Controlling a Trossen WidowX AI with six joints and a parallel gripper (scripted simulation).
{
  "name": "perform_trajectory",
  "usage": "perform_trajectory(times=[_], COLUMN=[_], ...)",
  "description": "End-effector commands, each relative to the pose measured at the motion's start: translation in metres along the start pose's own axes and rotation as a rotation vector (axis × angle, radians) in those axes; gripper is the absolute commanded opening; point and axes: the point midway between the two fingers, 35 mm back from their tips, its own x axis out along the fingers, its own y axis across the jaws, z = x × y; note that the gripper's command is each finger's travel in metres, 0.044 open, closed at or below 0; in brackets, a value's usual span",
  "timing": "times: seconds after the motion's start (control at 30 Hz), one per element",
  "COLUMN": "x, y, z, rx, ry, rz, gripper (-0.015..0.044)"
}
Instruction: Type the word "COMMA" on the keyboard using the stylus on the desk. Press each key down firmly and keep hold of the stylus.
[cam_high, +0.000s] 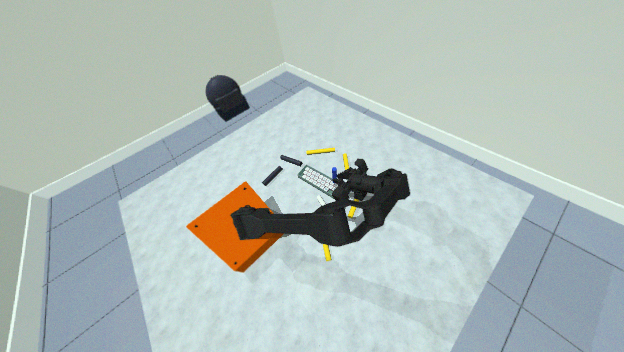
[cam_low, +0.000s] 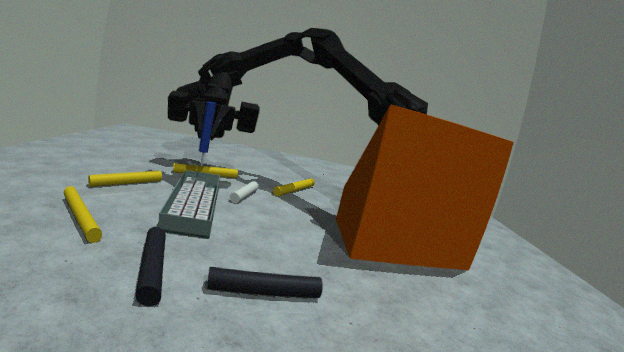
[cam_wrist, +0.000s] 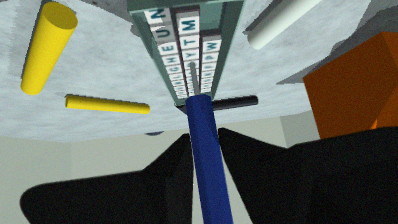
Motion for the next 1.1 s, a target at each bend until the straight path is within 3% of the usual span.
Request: perform_trajectory(times=[0.0, 0.1, 0.17, 0.83, 1.07], x=[0.0, 0.0, 0.002, 0.07, 0.078], y=[0.0, 0.0, 0.001, 0.001, 0.0], z=[0.0, 0.0, -0.001, -0.046, -0.034], rx=[-0.001, -0.001, -0.001, 0.011, 0.011], ry=[0.0, 0.0, 0.0, 0.012, 0.012], rz=[0.0, 0.0, 0.0, -0.004, -0.004], gripper=[0.0065, 0.0045, 0.0, 0.0, 0.0])
